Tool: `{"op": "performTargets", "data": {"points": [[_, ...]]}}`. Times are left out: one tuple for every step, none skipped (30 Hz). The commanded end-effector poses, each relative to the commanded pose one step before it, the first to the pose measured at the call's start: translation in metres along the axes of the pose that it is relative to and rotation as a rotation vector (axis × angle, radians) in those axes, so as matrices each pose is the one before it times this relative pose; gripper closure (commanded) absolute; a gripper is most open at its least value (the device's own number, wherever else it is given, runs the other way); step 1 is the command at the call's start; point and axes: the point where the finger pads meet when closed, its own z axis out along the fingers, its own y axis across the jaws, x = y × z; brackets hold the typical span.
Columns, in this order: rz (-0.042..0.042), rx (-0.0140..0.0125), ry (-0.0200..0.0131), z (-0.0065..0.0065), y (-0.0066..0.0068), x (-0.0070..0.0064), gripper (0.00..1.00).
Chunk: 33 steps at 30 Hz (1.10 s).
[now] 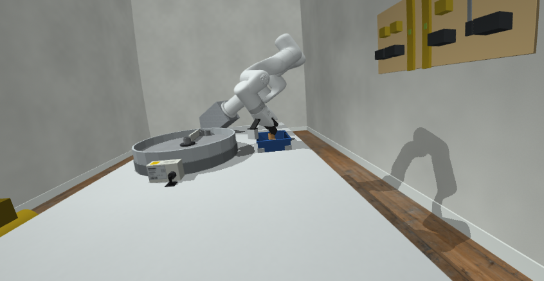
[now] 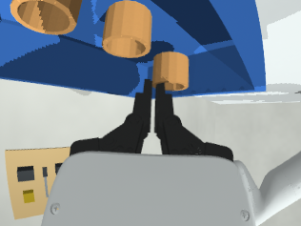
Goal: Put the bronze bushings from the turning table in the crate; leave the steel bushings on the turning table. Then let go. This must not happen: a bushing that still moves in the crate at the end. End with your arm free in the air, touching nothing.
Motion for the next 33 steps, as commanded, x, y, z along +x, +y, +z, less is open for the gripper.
{"op": "performTargets", "data": {"points": [[-0.00111,0.00139,0.00308,0.00325,-0.00053,0.00417,1.00],[0.00000,0.00000,0.00000,0.00068,0.00000,0.00058,1.00],[0.00000,0.00000,0.00000,0.00058,0.00000,0.00049,1.00],[0.00000,0.00000,0.00000,0.00048,0.00000,0.00040,1.00],[0.00000,0.00000,0.00000,0.00038,0.00000,0.00032,1.00],[0.00000,0.00000,0.00000,0.00029,0.00000,0.00024,1.00],[0.00000,0.00000,0.00000,0.00020,0.00000,0.00017,1.00],[0.00000,0.00000,0.00000,0.00013,0.00000,0.00011,1.00],[0.00000,0.00000,0.00000,0.00007,0.00000,0.00006,1.00],[0.00000,0.00000,0.00000,0.00003,0.00000,0.00002,1.00],[0.00000,0.00000,0.00000,0.00000,0.00000,0.00000,1.00],[0.00000,0.00000,0.00000,0.00000,0.00000,0.00000,1.00],[0.00000,0.00000,0.00000,0.00000,0.00000,0.00000,1.00],[0.00000,0.00000,0.00000,0.00000,0.00000,0.00000,1.00],[0.00000,0.00000,0.00000,0.00000,0.00000,0.00000,1.00],[0.00000,0.00000,0.00000,0.00000,0.00000,0.00000,1.00],[0.00000,0.00000,0.00000,0.00000,0.00000,0.00000,1.00],[0.00000,0.00000,0.00000,0.00000,0.00000,0.00000,1.00],[0.00000,0.00000,0.00000,0.00000,0.00000,0.00000,1.00],[0.00000,0.00000,0.00000,0.00000,0.00000,0.00000,1.00],[0.00000,0.00000,0.00000,0.00000,0.00000,0.00000,1.00],[0.00000,0.00000,0.00000,0.00000,0.00000,0.00000,1.00],[0.00000,0.00000,0.00000,0.00006,0.00001,-0.00001,1.00],[0.00000,0.00000,0.00000,0.00036,0.00008,-0.00006,1.00],[0.00000,0.00000,0.00000,0.00073,0.00016,-0.00013,1.00],[0.00001,-0.00001,0.00000,0.00102,0.00022,-0.00019,1.00],[0.00000,0.00000,0.00000,0.00114,0.00024,-0.00021,1.00],[0.00000,0.00000,0.00000,0.00000,0.00000,0.00000,1.00],[0.00000,0.00000,0.00000,0.00000,0.00000,0.00000,1.00],[0.00000,0.00000,0.00000,0.00104,0.00022,-0.00019,1.00],[0.00000,0.00000,0.00000,0.00074,0.00016,-0.00013,1.00],[0.00000,0.00000,0.00000,0.00036,0.00008,-0.00007,1.00],[0.00000,0.00000,0.00000,0.00006,0.00001,-0.00001,1.00]]}}
